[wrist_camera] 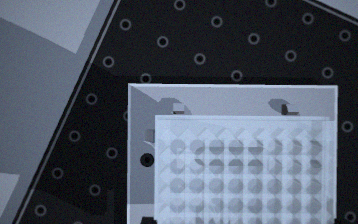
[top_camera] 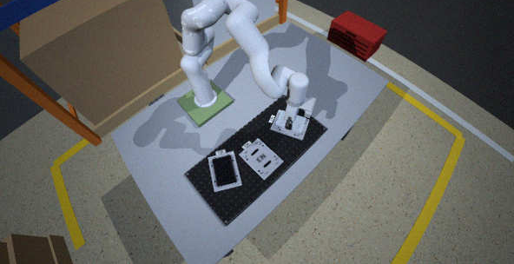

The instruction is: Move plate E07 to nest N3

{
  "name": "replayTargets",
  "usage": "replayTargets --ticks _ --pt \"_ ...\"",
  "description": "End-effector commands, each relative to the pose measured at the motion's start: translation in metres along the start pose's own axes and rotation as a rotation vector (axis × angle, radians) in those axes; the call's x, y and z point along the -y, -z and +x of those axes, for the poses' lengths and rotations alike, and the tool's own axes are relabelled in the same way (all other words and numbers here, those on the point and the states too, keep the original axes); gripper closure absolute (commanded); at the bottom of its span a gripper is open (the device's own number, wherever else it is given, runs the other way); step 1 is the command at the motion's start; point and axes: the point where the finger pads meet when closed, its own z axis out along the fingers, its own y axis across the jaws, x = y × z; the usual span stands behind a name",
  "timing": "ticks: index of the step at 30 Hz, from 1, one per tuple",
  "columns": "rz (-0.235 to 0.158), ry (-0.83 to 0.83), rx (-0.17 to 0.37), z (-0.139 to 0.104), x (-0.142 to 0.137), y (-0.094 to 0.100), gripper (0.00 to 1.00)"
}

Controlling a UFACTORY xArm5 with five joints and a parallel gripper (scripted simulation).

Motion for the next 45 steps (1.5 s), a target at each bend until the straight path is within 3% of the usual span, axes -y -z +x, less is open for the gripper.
replayTargets --ticks 1,8,45 --pt "0.004 0.000 -0.004 0.001 0.000 0.003 1.00" --pt "0.004 0.000 -0.004 0.001 0.000 0.003 1.00" --pt "0.004 0.000 -0.004 0.001 0.000 0.058 1.00"
